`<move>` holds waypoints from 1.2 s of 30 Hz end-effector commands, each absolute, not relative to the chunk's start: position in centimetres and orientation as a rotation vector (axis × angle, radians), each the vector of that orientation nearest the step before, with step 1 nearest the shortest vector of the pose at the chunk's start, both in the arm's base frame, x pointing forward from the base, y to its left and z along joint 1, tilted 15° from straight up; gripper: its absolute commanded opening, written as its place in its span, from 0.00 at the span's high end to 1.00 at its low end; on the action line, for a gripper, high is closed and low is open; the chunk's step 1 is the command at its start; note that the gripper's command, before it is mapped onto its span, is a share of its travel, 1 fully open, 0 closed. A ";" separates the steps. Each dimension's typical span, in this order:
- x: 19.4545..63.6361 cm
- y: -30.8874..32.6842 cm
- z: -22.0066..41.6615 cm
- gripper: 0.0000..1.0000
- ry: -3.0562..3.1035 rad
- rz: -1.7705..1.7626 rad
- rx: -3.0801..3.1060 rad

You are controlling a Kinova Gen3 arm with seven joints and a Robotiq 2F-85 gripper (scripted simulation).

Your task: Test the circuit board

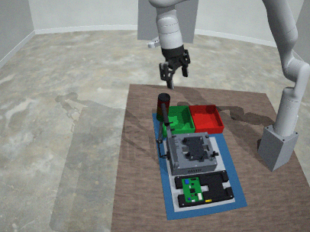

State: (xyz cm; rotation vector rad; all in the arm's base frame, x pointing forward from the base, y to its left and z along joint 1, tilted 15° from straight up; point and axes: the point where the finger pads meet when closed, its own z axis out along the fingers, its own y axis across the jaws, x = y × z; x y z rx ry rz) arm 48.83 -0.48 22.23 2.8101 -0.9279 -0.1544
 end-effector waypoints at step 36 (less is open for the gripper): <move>48.6 3.1 21.5 0.00 -1.034 -0.101 2.759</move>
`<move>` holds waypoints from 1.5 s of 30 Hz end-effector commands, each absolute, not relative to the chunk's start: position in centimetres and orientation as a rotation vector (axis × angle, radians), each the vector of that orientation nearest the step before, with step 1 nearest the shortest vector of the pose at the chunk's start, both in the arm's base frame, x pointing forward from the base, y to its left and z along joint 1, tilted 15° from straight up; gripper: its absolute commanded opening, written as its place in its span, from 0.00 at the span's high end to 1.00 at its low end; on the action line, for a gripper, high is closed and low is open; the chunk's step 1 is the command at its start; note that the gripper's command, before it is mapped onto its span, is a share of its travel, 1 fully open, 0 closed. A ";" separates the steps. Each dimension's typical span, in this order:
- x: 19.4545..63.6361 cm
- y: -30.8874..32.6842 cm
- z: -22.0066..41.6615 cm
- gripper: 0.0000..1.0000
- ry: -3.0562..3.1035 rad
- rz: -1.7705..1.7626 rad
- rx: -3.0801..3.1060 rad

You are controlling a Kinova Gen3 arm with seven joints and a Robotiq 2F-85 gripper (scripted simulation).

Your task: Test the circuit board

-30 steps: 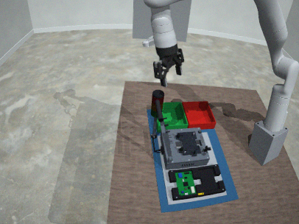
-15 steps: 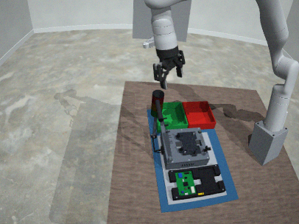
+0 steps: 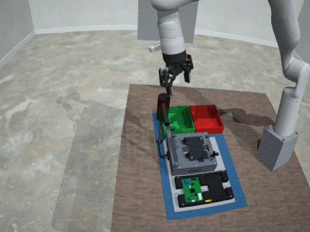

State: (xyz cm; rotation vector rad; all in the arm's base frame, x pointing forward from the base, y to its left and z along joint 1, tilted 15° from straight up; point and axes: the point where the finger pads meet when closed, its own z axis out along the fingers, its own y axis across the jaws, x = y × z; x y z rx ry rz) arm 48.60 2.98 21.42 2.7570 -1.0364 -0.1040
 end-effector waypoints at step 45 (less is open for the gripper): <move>47.8 7.9 20.4 0.00 -1.197 -0.021 2.679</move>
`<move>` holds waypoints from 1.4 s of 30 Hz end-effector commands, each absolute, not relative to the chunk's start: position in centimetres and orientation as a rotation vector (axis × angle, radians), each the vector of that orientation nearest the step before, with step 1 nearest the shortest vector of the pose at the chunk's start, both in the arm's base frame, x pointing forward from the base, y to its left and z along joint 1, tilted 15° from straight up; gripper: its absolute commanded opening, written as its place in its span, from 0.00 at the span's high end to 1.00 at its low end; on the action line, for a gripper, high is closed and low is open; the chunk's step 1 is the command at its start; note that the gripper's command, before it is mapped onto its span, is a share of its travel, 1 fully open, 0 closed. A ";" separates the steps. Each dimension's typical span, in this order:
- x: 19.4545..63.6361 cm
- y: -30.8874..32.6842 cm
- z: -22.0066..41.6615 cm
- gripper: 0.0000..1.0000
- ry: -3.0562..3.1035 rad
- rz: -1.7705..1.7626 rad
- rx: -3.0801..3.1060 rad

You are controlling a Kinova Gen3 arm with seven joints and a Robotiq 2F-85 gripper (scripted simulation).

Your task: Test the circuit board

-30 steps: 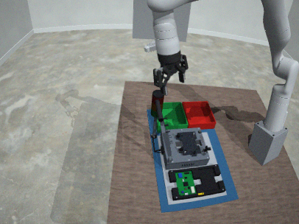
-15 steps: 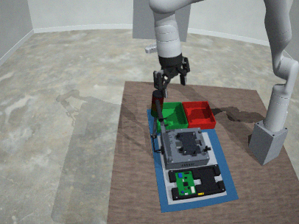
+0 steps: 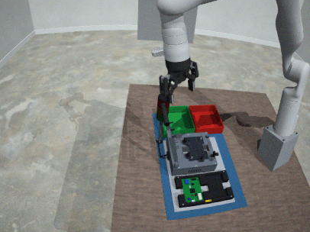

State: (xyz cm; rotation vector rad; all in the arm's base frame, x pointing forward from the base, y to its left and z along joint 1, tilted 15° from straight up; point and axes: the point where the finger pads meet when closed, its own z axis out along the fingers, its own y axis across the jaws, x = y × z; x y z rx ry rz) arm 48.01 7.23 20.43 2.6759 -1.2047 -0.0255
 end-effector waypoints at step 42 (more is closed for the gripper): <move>46.9 11.6 19.6 0.00 -1.327 0.047 2.615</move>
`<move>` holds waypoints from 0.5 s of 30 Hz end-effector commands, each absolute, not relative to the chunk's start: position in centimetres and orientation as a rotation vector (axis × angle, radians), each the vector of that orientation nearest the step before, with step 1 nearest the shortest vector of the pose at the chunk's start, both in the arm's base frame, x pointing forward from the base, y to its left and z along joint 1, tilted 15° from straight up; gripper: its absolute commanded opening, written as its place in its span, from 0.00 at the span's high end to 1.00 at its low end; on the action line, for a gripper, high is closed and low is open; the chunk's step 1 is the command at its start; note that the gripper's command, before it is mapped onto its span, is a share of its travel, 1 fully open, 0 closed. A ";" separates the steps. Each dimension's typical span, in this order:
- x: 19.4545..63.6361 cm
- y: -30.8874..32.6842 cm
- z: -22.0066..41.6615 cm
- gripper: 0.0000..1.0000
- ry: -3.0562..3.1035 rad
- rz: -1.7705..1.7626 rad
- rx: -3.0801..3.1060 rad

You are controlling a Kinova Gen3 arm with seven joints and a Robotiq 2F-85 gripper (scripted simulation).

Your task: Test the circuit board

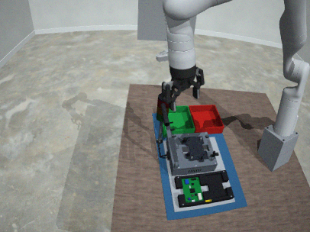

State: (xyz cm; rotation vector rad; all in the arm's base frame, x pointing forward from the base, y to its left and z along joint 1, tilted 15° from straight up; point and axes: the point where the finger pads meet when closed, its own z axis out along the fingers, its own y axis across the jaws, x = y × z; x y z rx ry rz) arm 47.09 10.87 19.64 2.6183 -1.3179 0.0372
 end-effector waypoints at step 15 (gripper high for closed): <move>46.7 12.3 19.4 0.00 -1.352 0.061 2.602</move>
